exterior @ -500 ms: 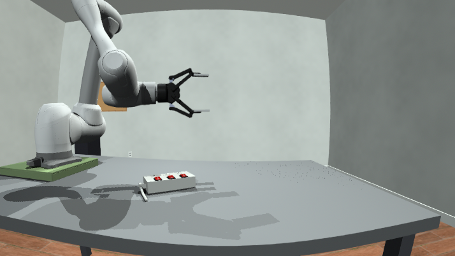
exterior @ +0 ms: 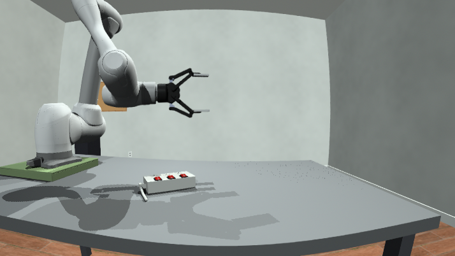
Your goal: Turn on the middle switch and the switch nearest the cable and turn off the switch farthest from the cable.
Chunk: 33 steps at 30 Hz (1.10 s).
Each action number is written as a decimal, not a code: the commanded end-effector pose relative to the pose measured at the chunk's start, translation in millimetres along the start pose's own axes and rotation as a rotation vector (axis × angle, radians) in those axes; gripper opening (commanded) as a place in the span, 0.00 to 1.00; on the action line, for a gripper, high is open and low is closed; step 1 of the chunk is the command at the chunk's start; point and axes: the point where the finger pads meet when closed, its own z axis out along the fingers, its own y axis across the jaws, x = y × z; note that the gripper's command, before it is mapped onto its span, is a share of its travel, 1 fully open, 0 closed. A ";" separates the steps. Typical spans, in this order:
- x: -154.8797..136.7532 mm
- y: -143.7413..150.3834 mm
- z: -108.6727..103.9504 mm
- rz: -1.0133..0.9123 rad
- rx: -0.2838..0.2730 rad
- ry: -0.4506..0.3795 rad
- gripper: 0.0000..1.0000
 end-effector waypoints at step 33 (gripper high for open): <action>-133.5 76.9 2.6 -1.193 0.114 -0.883 1.00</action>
